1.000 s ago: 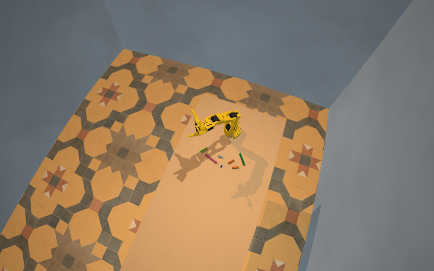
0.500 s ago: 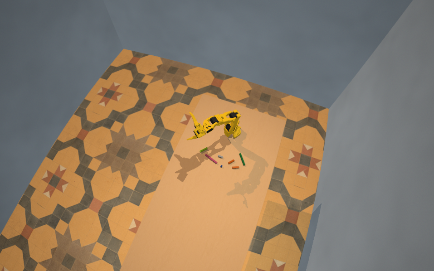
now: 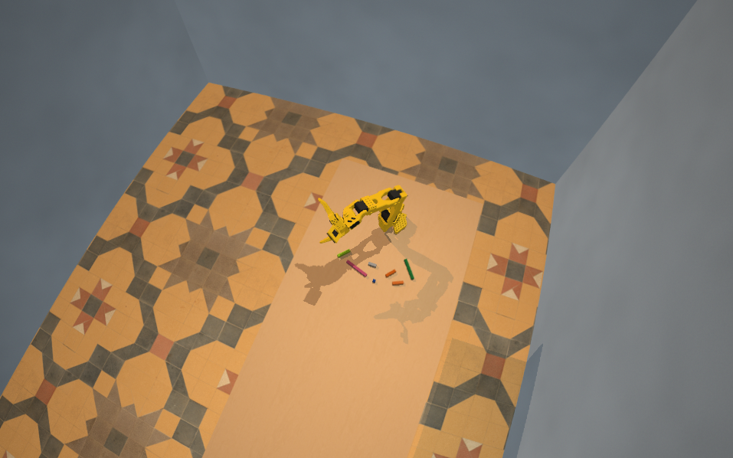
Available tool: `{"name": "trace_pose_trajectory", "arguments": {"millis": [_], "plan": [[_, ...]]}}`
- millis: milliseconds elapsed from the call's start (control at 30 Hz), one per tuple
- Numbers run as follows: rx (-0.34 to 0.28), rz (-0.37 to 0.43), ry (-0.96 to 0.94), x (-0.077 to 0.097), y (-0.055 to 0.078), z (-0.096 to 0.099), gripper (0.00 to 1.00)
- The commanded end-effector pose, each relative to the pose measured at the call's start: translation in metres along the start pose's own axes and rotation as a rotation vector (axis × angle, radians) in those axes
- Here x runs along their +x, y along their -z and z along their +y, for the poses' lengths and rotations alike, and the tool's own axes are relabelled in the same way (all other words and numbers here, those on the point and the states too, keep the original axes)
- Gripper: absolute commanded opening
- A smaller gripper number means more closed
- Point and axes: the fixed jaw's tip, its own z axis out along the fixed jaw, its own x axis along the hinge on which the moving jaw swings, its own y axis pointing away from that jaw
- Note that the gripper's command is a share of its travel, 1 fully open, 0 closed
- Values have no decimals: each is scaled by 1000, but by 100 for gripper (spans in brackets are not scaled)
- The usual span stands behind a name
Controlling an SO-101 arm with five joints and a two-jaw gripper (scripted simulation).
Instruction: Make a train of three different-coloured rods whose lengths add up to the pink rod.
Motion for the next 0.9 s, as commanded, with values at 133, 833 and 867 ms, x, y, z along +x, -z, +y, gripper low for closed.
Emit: {"name": "trace_pose_trajectory", "arguments": {"millis": [133,833,867], "plan": [[-29,12,76,2,7,6,100],[-199,156,241,38,8,40,100],[-207,160,251,39,8,42,100]]}}
